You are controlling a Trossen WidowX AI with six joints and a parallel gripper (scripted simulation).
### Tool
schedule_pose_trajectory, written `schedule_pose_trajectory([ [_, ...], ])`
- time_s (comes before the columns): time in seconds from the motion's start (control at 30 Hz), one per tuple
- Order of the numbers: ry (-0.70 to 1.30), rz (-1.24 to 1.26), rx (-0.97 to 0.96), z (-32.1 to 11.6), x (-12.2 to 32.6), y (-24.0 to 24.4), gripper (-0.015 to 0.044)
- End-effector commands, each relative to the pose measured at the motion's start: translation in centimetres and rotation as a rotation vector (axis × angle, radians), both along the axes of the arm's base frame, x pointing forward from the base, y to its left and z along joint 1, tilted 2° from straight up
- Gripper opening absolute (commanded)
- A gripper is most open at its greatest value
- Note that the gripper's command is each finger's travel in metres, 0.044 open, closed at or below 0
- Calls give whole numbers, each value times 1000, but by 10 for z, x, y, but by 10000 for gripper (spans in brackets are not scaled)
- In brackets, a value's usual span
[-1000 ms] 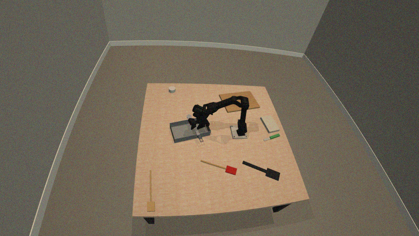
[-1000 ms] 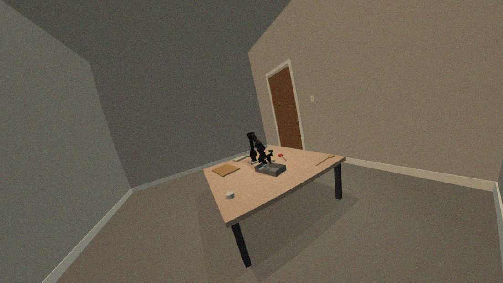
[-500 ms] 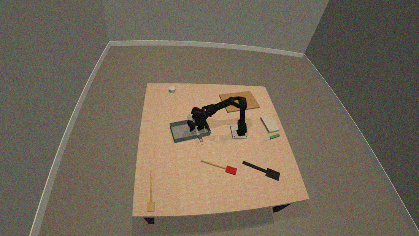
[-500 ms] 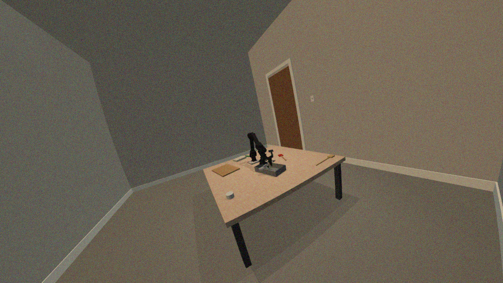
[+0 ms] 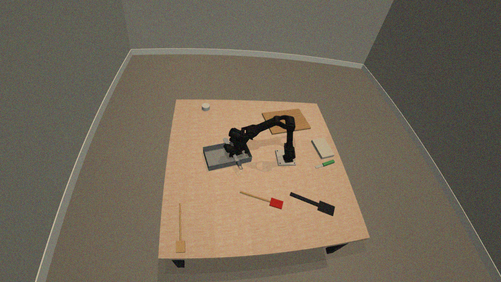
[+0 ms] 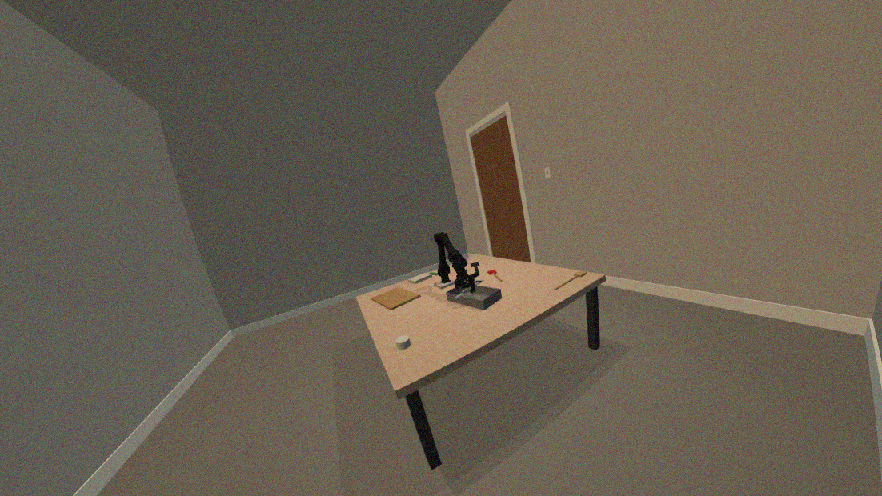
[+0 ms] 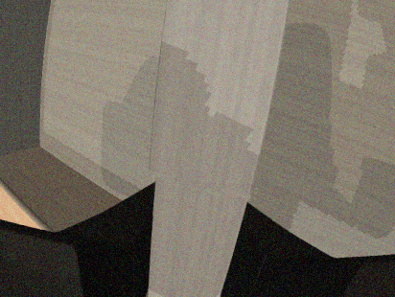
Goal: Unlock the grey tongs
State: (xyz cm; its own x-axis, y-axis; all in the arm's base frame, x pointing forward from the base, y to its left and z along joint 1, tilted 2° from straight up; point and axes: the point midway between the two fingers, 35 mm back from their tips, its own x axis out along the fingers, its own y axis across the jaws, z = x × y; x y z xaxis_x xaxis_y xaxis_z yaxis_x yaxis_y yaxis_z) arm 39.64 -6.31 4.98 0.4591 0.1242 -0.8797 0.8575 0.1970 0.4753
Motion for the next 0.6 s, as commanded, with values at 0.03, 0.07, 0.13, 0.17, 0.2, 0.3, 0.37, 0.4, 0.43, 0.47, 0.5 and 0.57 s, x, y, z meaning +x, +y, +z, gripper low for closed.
schedule_pose_trajectory([
  [0.03, 0, 0, 0, 0, 0, 0, -17],
  [0.07, 0, 0, 0, 0, 0, 0, -43],
  [0.13, 0, 0, 0, 0, 0, 0, -95],
  [0.17, 0, 0, 0, 3, 0, 0, -122],
  [0.2, 0, -1, 0, 8, 1, 0, -148],
  [0.3, 0, -2, 0, 34, 3, -1, -150],
  [0.37, 0, -4, -1, 57, 2, -2, -150],
  [0.4, 1, -5, -1, 67, 1, -1, -150],
  [0.43, 1, -5, -1, 74, 0, -1, -150],
  [0.47, 1, -5, -1, 77, 0, -1, -150],
  [0.5, 1, -5, -1, 77, 0, -1, -150],
  [0.57, 1, -5, -1, 77, 0, -1, -150],
])
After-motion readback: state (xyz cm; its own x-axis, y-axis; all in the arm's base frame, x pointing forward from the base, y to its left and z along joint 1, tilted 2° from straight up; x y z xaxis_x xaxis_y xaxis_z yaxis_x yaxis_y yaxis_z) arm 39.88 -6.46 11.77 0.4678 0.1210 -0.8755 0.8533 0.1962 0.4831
